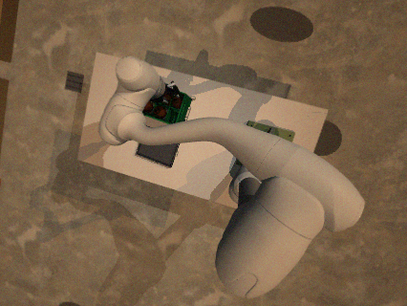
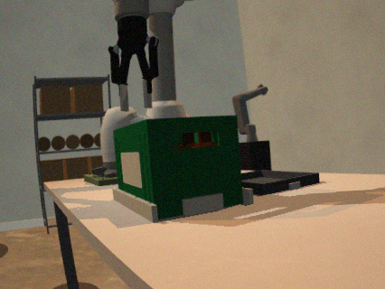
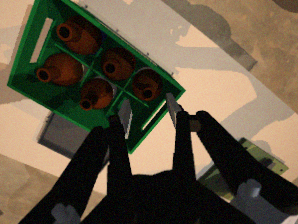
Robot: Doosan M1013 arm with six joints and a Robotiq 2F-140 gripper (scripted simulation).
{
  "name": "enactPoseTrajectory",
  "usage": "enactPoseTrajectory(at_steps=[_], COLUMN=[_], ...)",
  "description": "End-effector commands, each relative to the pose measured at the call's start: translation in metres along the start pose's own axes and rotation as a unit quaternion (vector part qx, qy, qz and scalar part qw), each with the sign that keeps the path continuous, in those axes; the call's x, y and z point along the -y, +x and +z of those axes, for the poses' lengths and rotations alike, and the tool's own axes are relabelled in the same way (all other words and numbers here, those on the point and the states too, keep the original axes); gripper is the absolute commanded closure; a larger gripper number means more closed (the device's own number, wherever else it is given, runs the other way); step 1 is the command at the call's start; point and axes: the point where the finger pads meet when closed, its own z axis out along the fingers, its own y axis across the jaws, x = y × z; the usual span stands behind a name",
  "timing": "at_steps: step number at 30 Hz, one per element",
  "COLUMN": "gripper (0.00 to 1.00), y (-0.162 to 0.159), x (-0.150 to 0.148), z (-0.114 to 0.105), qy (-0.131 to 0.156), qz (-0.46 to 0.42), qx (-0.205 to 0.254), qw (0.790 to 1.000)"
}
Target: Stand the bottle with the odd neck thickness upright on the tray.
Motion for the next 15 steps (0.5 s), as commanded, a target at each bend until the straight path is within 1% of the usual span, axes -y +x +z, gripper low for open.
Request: enactPoseTrajectory(at_steps=[1, 10, 11, 15], gripper=[0.62, 0.62, 1.0, 1.0], y=[0.0, 0.0, 0.0, 0.0], x=[0.0, 0.0, 0.0, 0.0], z=[-0.0058, -0.0084, -0.0084, -0.0084], qy=[0.0, 0.0, 0.0, 0.0], qz=[0.0, 0.0, 0.0, 0.0], qx=[0.0, 0.0, 0.0, 0.0], qw=[1.0, 1.0, 1.0, 1.0])
